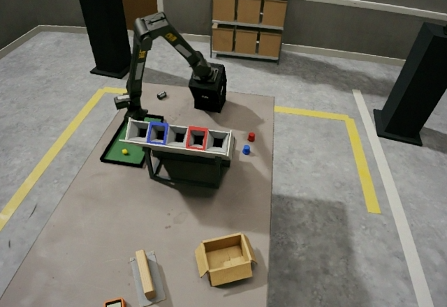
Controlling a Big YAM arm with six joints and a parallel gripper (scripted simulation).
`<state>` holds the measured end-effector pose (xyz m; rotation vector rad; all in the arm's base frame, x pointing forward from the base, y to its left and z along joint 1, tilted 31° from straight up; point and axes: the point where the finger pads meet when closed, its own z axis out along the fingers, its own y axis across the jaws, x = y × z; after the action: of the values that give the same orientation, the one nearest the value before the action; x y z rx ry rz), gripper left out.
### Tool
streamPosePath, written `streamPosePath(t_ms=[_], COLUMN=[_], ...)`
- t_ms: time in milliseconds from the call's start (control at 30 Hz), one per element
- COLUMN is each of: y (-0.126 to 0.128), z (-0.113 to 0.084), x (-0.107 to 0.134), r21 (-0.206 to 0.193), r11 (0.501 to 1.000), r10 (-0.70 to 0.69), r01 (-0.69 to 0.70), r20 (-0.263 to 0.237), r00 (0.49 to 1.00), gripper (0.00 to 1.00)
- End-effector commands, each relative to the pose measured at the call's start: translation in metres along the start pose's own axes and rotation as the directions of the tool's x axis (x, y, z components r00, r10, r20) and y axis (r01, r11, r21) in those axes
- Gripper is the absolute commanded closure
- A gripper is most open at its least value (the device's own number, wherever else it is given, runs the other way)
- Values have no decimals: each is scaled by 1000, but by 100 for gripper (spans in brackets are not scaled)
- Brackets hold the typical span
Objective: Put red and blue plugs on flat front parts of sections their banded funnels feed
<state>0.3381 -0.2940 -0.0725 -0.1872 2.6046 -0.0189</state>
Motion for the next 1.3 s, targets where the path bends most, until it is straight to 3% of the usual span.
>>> streamPosePath(t_ms=[0, 300, 800, 1267], y=[-4, -4, -7, -5], z=[5, 4, -27, -38], x=[-6, -6, -1, -3], r21=[5, 5, 16, 15], r11=[1000, 1000, 1000, 1000], r10=[-8, -8, -2, -3], r01=[8, 8, 2, 3], r20=[5, 6, 7, 7], r00=[1000, 1000, 1000, 1000], gripper=[100, 100, 100, 100])
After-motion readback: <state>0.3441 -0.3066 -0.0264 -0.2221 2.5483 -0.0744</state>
